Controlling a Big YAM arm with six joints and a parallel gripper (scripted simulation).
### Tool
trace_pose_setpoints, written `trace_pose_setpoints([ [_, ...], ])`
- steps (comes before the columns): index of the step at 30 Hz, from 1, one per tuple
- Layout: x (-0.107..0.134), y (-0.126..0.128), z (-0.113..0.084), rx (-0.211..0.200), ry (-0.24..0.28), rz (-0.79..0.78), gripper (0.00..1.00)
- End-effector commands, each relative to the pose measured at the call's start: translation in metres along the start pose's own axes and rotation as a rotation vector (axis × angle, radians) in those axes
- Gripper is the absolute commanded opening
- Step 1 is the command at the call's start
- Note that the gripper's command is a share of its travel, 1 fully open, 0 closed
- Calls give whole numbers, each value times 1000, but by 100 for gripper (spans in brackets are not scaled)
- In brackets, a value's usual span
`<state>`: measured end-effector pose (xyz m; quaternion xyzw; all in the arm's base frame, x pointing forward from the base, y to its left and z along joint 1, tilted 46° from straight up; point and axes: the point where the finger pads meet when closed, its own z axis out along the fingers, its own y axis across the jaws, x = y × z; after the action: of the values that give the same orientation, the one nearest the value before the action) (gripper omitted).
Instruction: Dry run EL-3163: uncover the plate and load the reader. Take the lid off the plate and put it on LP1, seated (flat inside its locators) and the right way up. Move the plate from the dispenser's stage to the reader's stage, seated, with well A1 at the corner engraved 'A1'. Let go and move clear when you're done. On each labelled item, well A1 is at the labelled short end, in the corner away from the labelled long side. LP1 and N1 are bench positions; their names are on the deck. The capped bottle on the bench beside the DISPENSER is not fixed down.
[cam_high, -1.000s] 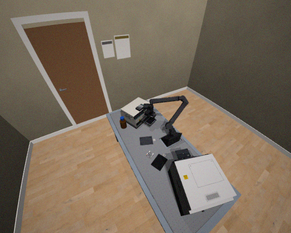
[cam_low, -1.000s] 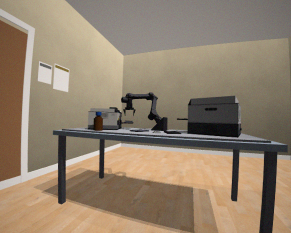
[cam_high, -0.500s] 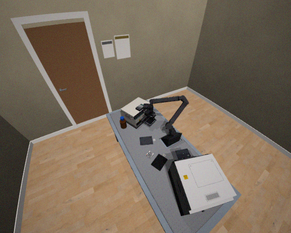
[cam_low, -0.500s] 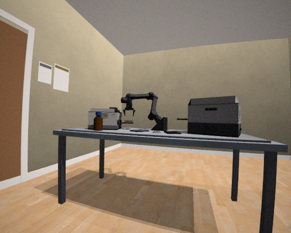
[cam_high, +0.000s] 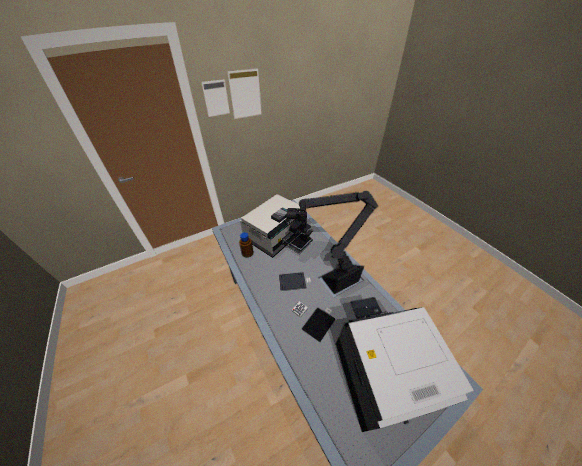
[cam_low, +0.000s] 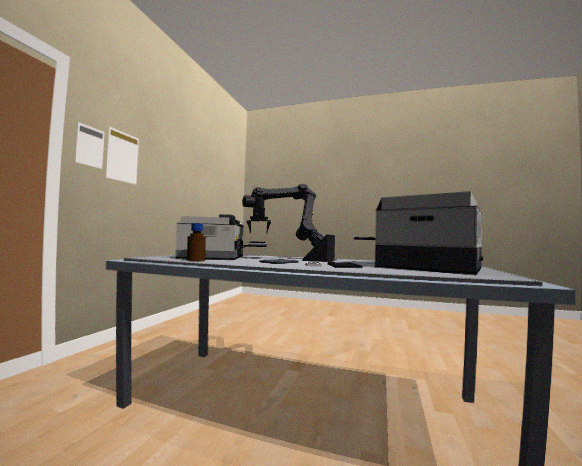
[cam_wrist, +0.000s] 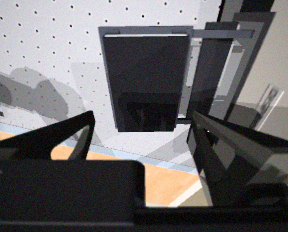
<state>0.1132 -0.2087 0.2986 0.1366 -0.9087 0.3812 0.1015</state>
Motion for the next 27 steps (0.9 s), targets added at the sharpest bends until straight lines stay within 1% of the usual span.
trace_pose_setpoints([
  [1,0,-18,-16,49,-35,24,100],
  [10,-1,-19,-10,33,-28,24,100],
  [12,2,-19,-9,33,-17,22,100],
  [15,4,-14,-4,21,-2,18,100],
  [24,-2,-1,9,-4,-2,-9,100],
  [26,-2,-1,9,-4,-2,-9,100],
  [27,0,-5,7,5,1,-1,100],
])
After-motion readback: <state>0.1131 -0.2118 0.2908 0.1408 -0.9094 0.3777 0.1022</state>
